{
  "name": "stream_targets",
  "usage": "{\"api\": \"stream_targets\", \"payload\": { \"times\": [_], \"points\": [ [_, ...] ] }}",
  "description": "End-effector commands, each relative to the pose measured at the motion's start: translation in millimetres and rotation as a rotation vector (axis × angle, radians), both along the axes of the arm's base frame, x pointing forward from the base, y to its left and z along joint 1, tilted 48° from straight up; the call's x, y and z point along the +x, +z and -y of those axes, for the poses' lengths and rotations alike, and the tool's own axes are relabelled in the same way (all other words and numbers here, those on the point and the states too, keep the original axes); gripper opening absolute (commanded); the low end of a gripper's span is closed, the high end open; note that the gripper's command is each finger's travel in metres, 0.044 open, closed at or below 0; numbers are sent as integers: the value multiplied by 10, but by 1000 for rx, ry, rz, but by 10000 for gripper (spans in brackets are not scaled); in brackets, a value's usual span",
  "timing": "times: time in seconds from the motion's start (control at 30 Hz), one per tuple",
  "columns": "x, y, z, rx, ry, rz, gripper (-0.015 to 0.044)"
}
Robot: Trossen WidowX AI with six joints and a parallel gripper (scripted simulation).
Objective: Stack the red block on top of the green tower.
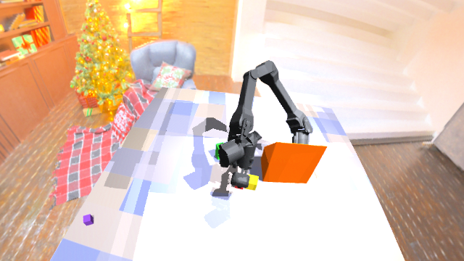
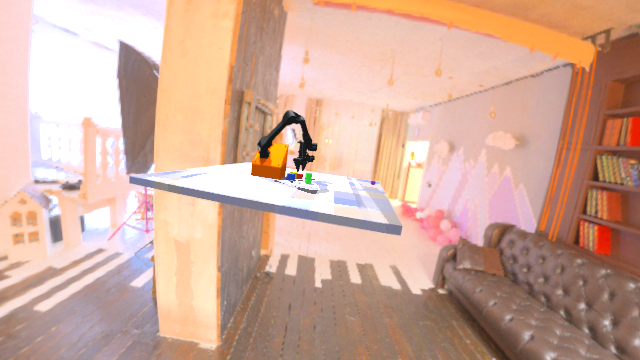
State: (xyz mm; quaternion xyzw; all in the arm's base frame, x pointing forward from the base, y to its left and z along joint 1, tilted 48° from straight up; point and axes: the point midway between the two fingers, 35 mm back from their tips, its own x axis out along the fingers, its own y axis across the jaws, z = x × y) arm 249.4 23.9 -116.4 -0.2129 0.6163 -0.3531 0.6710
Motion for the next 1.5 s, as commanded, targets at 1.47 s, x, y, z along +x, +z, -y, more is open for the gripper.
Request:
{"api": "stream_targets", "payload": {
  "times": [1.47],
  "points": [
    [-17,-289,351,-9,7,-3,361]
  ]
}}
